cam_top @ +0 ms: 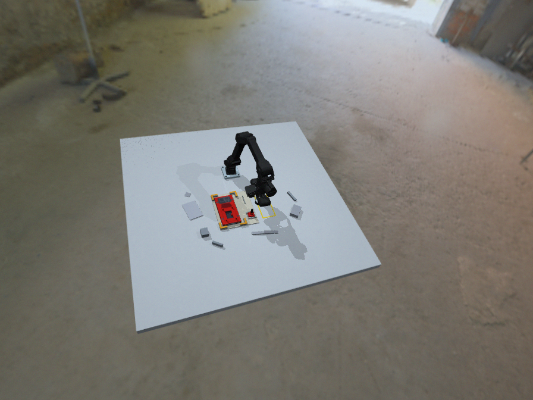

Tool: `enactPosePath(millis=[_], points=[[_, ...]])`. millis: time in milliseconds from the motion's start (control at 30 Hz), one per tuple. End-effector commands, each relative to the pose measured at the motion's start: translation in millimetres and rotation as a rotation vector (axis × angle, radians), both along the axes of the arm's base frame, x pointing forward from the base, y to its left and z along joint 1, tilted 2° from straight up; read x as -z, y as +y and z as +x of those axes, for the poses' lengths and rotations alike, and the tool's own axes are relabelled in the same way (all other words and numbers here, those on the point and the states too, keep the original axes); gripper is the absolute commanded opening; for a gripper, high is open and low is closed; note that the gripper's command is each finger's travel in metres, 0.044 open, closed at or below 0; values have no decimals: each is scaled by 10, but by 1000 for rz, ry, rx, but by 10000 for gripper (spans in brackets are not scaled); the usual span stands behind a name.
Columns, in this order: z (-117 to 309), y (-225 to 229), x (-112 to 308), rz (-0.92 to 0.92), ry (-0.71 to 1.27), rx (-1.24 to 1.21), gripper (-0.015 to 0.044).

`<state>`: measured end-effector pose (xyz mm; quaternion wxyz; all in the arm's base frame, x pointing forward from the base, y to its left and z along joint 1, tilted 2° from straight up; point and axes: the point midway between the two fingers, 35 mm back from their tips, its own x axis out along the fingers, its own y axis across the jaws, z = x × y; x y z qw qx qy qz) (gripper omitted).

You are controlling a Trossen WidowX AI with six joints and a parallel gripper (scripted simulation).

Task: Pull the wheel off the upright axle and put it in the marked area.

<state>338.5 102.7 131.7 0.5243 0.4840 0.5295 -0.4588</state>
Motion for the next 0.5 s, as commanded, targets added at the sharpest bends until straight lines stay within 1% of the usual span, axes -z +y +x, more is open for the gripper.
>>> enactPosePath(millis=[0,333,467], points=[[-107,146,-20,3,-1,0,0],[-463,548,-63,8,3,-1,0],[-521,602,-62,9,3,-2,0]])
